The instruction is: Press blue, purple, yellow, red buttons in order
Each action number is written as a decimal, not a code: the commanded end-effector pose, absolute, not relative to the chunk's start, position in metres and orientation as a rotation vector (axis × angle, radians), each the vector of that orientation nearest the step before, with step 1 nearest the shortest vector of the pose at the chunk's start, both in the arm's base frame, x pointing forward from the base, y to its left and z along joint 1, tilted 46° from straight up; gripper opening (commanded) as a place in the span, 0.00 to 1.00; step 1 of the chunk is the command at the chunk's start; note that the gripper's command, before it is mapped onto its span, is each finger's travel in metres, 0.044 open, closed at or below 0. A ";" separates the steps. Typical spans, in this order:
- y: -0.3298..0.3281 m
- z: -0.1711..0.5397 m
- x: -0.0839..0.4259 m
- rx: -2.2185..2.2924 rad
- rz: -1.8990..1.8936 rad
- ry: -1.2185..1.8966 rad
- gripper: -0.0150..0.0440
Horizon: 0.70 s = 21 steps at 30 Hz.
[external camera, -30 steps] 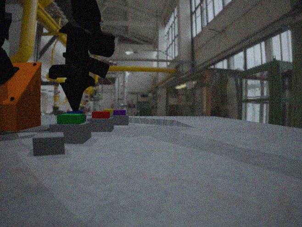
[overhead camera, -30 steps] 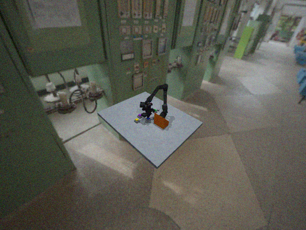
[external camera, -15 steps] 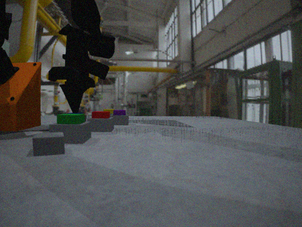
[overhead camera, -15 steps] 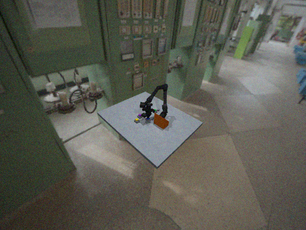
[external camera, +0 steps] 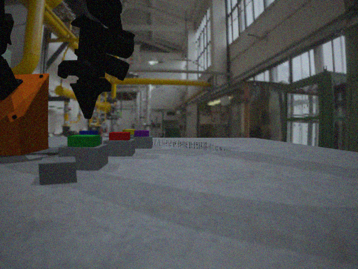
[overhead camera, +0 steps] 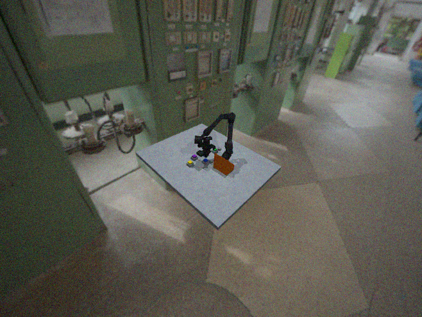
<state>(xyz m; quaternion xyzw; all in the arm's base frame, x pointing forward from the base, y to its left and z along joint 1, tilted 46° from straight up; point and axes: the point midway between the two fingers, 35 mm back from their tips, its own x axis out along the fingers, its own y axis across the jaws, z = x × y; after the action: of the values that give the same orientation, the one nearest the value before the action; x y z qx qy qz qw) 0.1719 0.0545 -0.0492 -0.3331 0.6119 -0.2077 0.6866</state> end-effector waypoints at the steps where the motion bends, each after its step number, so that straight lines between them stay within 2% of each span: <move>1: 0.083 -0.024 0.168 -0.733 -0.458 1.366 0.29; 11: 0.103 -0.008 0.169 -0.733 -0.459 1.366 0.29; 21: 0.146 -0.026 0.268 -0.729 -0.460 1.360 0.29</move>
<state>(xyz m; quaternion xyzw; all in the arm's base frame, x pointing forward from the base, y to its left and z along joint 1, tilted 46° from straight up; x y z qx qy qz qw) 0.2375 0.1381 -0.0205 -0.3224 0.6099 -0.2055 0.6942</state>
